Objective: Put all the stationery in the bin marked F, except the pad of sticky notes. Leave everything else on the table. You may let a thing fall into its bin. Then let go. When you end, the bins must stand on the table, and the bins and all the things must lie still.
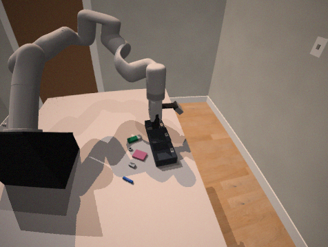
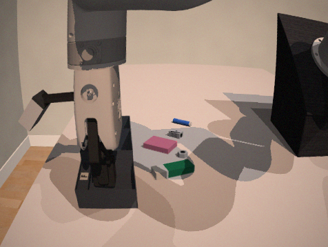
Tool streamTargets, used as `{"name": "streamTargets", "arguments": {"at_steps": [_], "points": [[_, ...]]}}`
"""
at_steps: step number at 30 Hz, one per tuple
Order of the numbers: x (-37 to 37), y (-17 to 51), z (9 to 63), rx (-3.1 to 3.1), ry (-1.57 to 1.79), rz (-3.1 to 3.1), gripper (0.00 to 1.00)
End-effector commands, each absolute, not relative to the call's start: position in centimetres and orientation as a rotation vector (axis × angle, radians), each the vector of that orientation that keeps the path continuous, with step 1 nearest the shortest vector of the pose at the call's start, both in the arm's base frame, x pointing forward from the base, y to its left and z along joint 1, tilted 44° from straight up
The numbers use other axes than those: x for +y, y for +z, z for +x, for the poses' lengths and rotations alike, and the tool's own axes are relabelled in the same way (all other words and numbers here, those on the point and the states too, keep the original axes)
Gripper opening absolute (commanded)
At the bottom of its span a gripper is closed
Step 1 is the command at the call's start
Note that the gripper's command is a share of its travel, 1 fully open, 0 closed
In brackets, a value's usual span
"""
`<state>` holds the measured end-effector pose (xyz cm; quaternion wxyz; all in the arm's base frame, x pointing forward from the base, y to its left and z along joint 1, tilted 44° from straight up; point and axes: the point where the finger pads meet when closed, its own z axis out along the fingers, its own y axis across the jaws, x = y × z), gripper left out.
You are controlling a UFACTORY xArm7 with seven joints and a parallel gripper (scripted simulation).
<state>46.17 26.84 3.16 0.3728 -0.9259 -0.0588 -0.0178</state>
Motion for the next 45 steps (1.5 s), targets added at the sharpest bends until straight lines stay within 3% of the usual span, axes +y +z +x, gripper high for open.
{"name": "streamTargets", "arguments": {"at_steps": [1, 45], "points": [[26.7, 3.3, 46.3, -0.148, -0.051, -2.373, 0.07], [21.4, 8.8, 46.4, -0.148, -0.051, -2.373, 0.07]]}}
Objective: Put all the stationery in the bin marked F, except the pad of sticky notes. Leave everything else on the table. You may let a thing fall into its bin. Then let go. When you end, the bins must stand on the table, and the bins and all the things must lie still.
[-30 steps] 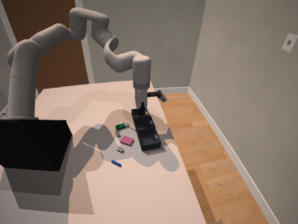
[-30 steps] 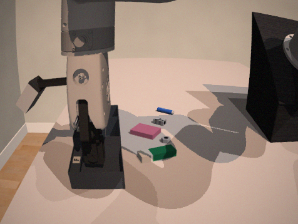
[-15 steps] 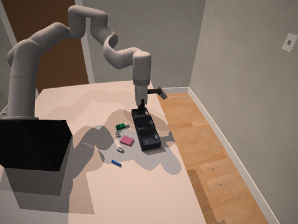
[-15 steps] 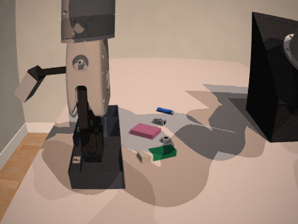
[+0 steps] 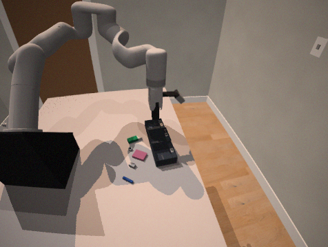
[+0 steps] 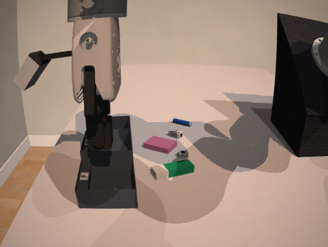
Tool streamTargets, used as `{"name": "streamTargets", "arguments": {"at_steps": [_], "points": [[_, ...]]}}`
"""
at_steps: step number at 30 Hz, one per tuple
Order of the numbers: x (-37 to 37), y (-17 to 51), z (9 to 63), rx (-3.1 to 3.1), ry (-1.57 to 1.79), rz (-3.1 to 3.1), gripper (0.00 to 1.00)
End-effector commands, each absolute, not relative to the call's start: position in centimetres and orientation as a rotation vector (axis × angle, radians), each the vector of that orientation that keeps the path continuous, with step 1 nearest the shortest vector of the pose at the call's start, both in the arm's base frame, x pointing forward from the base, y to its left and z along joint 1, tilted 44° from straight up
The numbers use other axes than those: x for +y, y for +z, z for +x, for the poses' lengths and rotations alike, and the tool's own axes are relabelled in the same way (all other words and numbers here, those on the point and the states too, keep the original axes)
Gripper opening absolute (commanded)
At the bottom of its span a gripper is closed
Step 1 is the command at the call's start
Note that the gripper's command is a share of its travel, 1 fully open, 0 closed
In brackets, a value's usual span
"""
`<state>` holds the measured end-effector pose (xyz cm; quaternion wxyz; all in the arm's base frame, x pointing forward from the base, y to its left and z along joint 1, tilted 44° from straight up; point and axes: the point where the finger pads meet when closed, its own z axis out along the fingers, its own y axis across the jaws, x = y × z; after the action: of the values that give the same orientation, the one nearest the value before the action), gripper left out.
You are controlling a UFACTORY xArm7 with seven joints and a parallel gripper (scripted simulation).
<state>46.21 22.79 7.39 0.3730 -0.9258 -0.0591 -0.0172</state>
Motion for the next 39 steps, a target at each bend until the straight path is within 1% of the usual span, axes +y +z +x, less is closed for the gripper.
{"name": "streamTargets", "arguments": {"at_steps": [1, 15, 30, 31, 39], "points": [[20.8, 9.4, 46.4, -0.148, -0.051, -2.373, 0.07], [13.9, 16.6, 46.5, -0.148, -0.051, -2.373, 0.07], [13.9, 16.6, 46.5, -0.148, -0.051, -2.373, 0.07], [13.7, 15.8, 46.2, -0.088, -0.027, -2.375, 0.29], [12.2, 9.8, 43.7, 0.225, 0.1, -2.369, 0.29]]}}
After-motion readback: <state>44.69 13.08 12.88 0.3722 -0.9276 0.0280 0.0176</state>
